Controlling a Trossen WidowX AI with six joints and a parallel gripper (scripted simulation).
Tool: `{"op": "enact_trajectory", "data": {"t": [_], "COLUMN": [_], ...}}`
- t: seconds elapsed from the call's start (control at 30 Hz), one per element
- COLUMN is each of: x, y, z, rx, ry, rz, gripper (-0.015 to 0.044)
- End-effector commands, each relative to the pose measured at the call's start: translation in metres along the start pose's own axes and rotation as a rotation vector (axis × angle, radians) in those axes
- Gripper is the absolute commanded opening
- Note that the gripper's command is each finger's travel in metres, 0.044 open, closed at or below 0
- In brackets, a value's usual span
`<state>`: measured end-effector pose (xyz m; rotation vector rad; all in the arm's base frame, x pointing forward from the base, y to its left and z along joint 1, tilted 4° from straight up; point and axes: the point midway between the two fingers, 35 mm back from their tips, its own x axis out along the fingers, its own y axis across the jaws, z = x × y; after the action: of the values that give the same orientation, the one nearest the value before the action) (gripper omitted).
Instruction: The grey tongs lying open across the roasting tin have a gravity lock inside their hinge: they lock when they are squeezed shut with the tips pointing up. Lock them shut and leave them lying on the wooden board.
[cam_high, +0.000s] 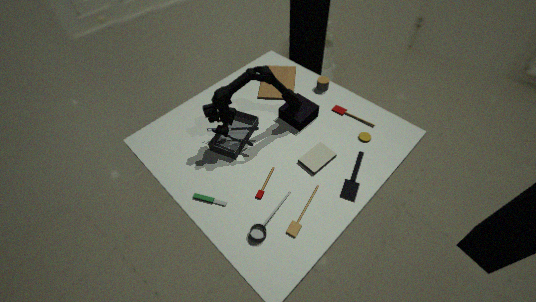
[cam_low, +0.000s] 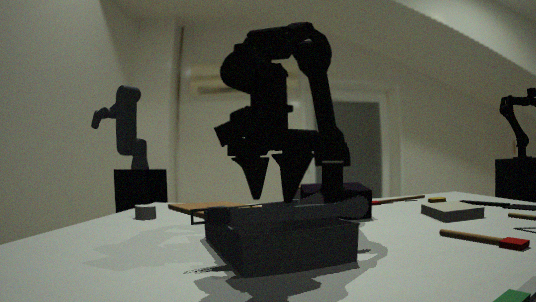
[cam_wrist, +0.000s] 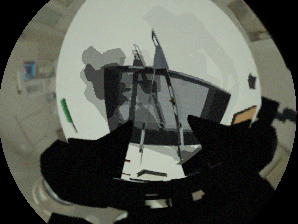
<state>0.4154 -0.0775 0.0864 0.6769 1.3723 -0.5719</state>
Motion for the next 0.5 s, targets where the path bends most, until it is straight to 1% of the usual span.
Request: {"op": "enact_trajectory", "data": {"t": [0.0,0.47], "x": [0.009,0.032], "y": [-0.002,-0.003], "z": [-0.001,-0.002], "rx": [0.003,0.003], "ry": [0.005,0.006], "rz": [-0.01,-0.01], "gripper": [0.044,0.044]}}
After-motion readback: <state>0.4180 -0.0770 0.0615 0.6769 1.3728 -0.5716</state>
